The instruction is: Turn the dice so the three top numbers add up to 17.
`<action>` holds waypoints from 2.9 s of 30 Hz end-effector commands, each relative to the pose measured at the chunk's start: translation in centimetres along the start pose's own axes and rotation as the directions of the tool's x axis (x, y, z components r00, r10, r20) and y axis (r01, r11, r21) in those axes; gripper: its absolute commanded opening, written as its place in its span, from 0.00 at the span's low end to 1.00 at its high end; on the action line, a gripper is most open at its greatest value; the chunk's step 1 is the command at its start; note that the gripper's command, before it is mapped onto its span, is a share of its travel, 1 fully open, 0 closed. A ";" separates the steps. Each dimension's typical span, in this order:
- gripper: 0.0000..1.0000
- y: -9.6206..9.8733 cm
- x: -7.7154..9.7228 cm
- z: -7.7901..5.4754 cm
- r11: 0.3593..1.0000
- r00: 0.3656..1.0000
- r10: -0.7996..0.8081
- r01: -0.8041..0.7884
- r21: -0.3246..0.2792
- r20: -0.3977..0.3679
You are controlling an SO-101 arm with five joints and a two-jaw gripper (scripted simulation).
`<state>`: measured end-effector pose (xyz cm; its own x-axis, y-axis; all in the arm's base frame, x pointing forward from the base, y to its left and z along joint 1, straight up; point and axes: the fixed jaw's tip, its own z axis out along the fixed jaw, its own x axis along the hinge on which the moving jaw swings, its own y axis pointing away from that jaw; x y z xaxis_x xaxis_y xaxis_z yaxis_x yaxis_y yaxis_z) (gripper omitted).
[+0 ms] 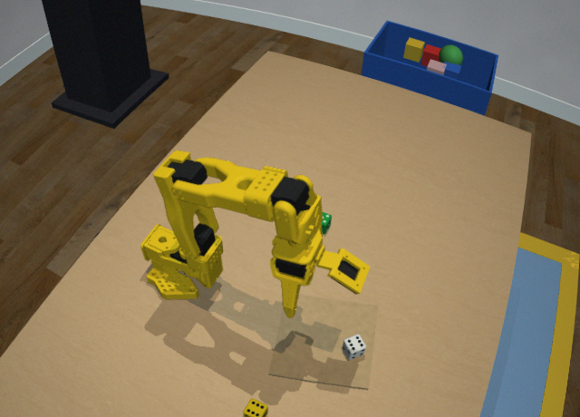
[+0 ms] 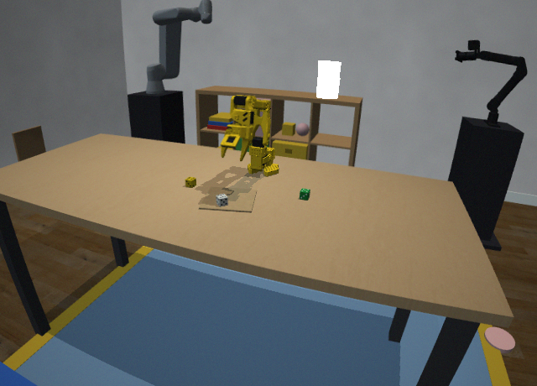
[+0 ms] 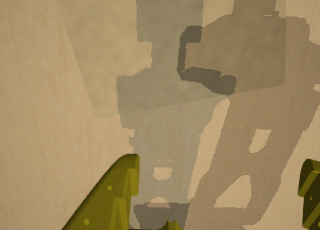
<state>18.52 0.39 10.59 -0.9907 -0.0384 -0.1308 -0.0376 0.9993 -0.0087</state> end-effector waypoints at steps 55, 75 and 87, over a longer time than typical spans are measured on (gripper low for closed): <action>0.31 -14.1 0.7 4.9 0.997 0.989 0.083 -0.083 0.007 -0.124; 0.31 -14.3 0.3 4.2 0.997 0.993 0.074 -0.072 0.026 -0.095; 0.31 -14.4 0.3 4.9 0.997 0.993 0.074 -0.072 0.026 -0.095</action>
<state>19.18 -13.50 5.34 -0.9994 0.0352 0.0036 0.0352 0.9994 0.0010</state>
